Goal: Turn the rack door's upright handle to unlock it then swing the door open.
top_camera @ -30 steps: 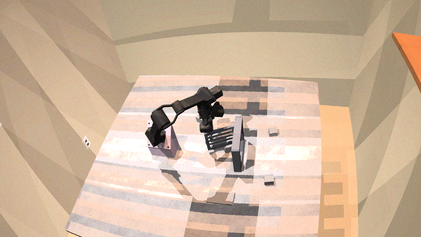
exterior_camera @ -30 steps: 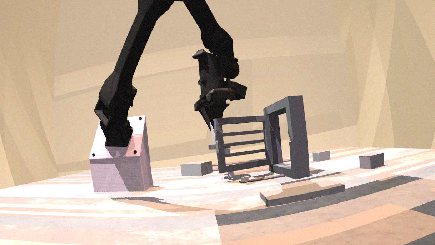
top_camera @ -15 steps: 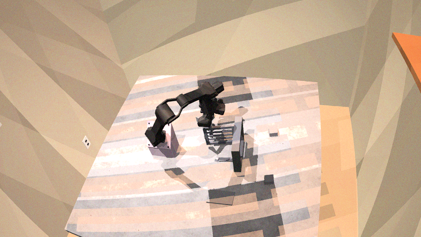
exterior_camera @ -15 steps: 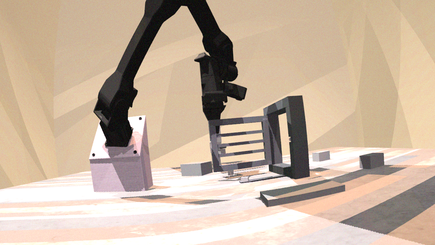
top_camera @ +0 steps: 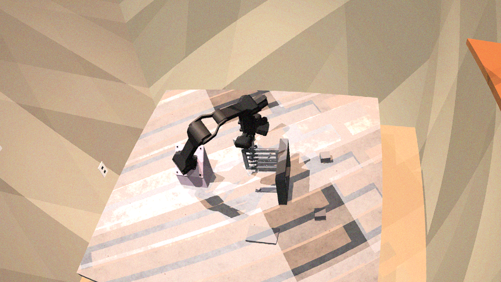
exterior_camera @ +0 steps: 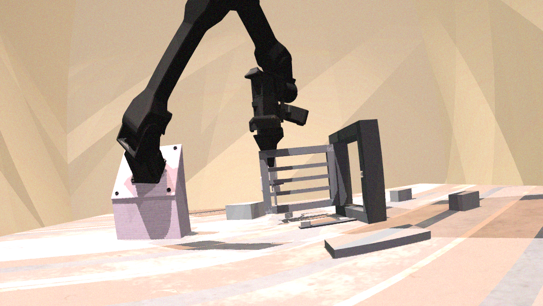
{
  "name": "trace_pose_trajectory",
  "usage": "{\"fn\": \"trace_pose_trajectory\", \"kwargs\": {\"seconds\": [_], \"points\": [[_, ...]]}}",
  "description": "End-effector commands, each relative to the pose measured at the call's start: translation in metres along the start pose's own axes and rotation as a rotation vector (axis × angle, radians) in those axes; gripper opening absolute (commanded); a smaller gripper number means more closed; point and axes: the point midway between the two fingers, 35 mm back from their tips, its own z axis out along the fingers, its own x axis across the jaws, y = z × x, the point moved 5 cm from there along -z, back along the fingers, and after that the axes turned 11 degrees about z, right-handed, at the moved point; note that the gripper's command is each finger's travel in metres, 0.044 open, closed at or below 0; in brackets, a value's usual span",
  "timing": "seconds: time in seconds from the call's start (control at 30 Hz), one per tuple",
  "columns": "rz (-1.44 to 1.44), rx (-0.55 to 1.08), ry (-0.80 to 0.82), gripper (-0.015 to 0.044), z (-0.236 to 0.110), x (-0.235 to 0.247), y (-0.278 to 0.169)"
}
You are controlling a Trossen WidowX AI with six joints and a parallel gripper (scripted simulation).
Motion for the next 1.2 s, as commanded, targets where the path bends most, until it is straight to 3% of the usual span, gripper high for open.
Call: {"fn": "trace_pose_trajectory", "kwargs": {"seconds": [0.0, 0.03, 0.4, 1.17], "points": [[0.008, 0.001, -0.002, 0.0020, 0.001, 0.001, 0.000], [0.008, 0.001, -0.002, 0.0020, 0.001, 0.001, 0.000], [0.008, 0.001, -0.002, 0.0293, 0.001, 0.001, 0.000], [0.007, 0.002, 0.000, 0.0293, -0.034, 0.003, 0.002]]}}
